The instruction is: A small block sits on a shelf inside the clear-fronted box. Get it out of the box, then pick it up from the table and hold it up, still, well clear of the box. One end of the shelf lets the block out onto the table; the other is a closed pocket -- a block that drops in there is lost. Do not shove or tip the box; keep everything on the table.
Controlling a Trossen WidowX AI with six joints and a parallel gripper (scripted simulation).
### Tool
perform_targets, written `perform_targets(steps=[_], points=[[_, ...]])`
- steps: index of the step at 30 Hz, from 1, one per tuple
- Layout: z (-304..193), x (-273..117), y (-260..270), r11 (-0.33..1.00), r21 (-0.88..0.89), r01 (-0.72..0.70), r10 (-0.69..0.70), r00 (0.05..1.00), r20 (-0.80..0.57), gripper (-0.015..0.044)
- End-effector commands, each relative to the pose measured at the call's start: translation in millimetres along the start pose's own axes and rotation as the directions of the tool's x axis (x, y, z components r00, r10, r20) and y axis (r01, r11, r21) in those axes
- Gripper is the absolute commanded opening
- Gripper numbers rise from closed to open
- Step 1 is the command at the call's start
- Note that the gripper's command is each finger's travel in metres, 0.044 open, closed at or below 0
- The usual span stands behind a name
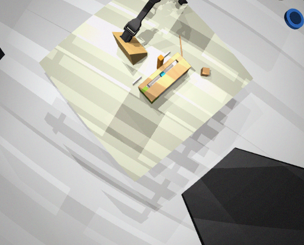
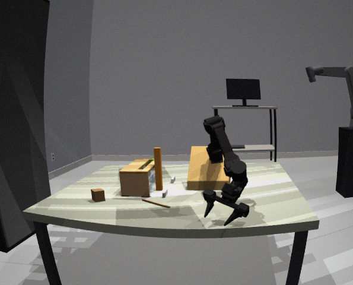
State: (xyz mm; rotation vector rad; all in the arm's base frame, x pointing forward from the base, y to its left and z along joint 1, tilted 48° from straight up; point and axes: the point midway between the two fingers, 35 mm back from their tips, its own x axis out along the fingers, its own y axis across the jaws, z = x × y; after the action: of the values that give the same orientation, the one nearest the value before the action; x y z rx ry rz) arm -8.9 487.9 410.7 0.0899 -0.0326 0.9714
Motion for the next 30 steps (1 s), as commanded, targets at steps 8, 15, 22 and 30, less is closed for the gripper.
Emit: perform_targets(steps=[8,15,22,30], points=[[-3.9,66.8,-154.4,0.974,0.053,0.222,-0.22,0.975,-0.04,0.04],[-20.0,85.4,-260.7,0.93,0.055,0.362,-0.355,0.928,-0.113,0.04],[-46.4,82.4,-366.9,0.868,0.062,0.493,-0.469,0.855,-0.223,0.04],[-81.2,48.2,-483.8,0.756,0.131,0.641,-0.564,0.74,-0.365,0.04]])
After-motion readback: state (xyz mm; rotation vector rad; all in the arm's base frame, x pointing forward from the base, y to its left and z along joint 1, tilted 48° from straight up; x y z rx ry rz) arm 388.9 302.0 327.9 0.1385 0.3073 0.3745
